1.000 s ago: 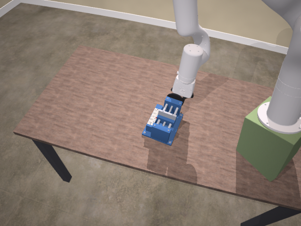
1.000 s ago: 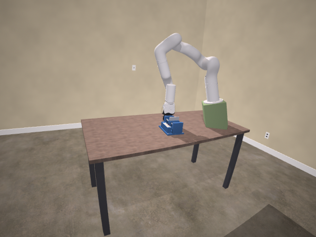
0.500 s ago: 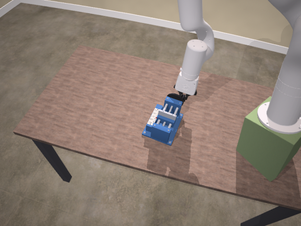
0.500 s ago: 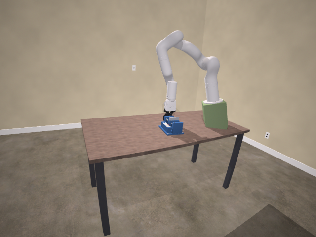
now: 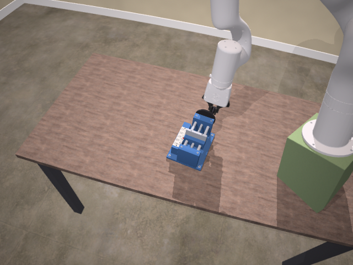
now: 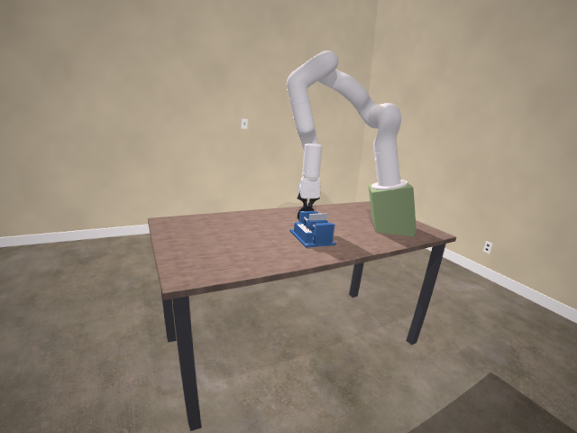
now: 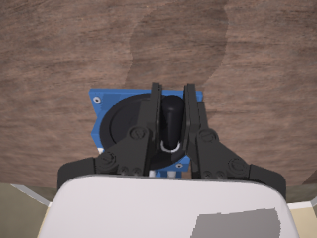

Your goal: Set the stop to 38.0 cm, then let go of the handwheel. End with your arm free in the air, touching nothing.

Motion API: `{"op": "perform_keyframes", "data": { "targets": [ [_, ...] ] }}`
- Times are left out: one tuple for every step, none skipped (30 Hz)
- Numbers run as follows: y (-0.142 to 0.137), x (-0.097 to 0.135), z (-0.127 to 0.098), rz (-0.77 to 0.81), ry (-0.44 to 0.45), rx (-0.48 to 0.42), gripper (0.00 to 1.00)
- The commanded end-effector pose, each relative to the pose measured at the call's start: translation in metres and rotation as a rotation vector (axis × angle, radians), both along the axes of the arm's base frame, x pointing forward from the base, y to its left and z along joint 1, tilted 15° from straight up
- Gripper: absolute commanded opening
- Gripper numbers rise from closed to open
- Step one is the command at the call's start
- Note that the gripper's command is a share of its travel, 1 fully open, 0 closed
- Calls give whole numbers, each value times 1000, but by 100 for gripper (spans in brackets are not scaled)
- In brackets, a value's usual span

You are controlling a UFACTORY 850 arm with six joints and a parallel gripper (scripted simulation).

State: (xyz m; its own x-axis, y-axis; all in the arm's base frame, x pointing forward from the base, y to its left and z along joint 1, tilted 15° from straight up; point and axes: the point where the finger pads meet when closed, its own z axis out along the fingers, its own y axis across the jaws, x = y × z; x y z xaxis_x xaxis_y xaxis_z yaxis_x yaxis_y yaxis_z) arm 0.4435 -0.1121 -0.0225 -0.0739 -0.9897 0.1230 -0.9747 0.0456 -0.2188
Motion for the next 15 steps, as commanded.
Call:
{"op": "perform_keyframes", "data": {
  "targets": [
    [0,9,8,1,-4,-3,6],
    [0,10,8,1,-4,-3,6],
    [0,10,8,1,-4,-3,6],
    [0,10,8,1,-4,-3,6],
    [0,11,9,1,-4,-3,6],
    [0,12,10,1,-4,-3,6],
    [0,13,10,1,-4,-3,6],
    [0,15,11,1,-4,-3,6],
    [0,16,11,1,-4,-3,6],
    [0,17,12,1,-4,-3,6],
    [0,18,12,1,-4,-3,6],
    [0,19,13,1,-4,-3,6],
    [0,21,13,1,-4,-3,6],
    [0,22,13,1,-4,-3,6],
    [0,23,13,1,-4,-3,6]
  ]
}}
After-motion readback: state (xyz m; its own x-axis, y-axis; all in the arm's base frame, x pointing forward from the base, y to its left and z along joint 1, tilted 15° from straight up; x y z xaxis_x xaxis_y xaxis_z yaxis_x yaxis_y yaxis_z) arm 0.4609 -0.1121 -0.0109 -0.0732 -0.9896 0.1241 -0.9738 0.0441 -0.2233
